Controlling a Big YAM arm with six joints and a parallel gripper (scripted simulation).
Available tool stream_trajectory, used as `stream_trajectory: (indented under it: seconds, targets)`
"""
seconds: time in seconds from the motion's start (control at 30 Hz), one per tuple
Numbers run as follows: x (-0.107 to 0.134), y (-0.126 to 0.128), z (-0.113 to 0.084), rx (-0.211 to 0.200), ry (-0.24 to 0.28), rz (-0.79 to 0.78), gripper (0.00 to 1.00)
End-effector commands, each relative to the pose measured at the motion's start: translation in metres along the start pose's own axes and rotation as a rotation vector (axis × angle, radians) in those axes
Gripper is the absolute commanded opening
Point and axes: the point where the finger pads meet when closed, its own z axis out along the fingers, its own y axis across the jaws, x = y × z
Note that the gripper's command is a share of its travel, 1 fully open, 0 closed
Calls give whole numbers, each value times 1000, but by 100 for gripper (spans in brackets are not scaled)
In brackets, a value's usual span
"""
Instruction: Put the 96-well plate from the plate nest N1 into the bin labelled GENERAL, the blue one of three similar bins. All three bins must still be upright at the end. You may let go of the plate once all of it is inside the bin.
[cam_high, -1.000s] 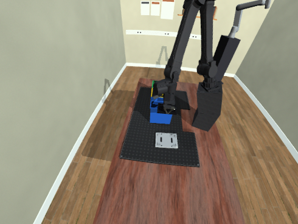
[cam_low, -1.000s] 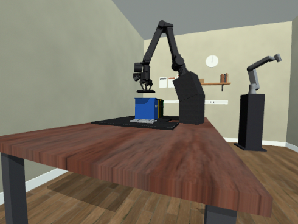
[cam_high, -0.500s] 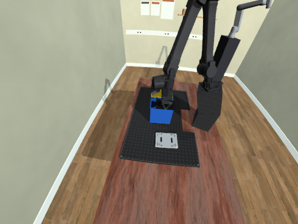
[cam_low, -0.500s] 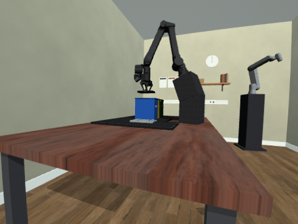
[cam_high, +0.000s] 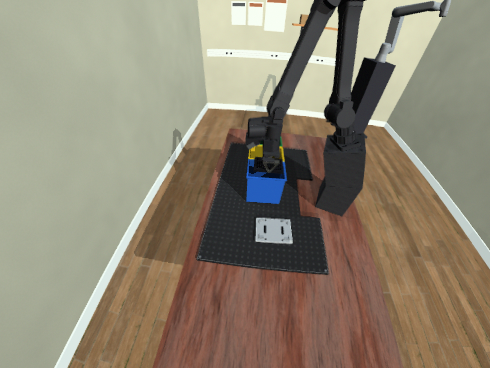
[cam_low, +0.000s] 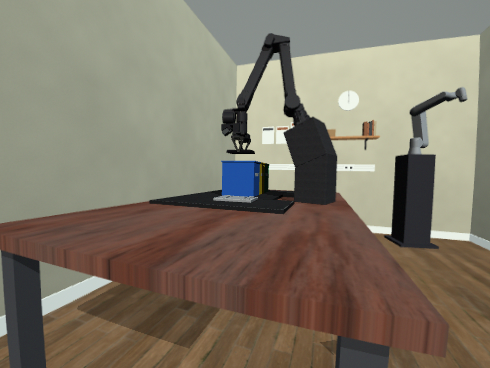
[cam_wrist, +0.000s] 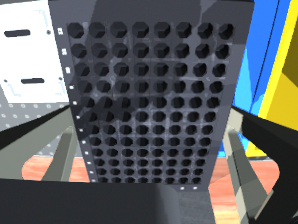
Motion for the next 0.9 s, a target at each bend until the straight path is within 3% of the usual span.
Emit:
stream_trajectory:
  seconds: [0.0,0.17,0.23,0.87]
  targets:
    - [-12,-16,-6,2,-20,-14,0]
    - [-22,-30,-7,2,-26,-13,0]
    - [-15,-30,-2,4,-8,-16,0]
    - [-10,-20,3,-1,-9,-26,0]
